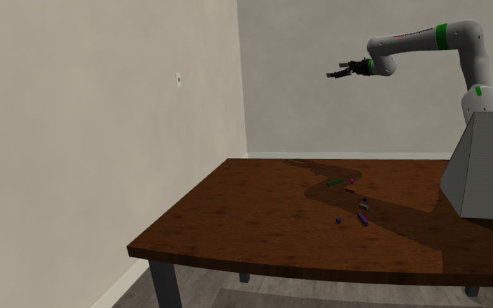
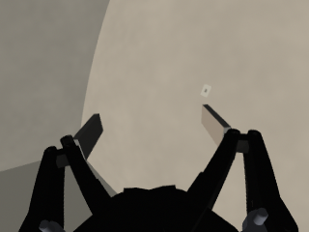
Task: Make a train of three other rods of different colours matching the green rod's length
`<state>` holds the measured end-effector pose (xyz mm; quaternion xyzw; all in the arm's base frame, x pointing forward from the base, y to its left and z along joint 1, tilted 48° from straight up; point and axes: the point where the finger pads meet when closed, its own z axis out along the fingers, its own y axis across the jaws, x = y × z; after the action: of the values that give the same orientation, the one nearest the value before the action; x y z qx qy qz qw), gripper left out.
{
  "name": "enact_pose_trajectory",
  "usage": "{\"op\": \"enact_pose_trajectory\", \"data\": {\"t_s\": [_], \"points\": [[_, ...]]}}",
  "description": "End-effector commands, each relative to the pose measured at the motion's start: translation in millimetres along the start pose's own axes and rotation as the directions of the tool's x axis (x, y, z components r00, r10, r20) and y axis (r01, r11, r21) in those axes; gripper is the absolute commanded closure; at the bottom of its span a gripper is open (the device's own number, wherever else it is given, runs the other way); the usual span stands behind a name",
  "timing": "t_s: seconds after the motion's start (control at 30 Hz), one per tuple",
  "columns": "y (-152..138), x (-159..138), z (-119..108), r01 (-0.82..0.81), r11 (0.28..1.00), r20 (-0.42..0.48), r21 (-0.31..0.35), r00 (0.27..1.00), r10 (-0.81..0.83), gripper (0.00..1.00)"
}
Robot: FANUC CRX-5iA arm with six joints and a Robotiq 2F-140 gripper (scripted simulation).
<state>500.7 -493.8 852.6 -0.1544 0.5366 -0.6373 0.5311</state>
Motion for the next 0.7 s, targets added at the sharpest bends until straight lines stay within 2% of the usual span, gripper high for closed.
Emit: {"op": "enact_pose_trajectory", "data": {"t_s": [0.0,0.03,0.07,0.2,0.67], "points": [[0.7,-1.1,0.4,0.001,1.0,-0.002,-0.001,1.0,-0.001,0.0],[0.7,-1.1,0.4,0.001,1.0,-0.002,-0.001,1.0,-0.001,0.0],[42.0,-14.3,5.8,0.057,0.995,0.016,-0.087,0.998,-0.056,0.0],[61.3,-20.7,7.3,0.085,0.988,0.028,-0.127,0.996,-0.082,0.0],[61.3,-20.7,7.3,0.085,0.988,0.028,-0.127,0.996,-0.082,0.0]]}}
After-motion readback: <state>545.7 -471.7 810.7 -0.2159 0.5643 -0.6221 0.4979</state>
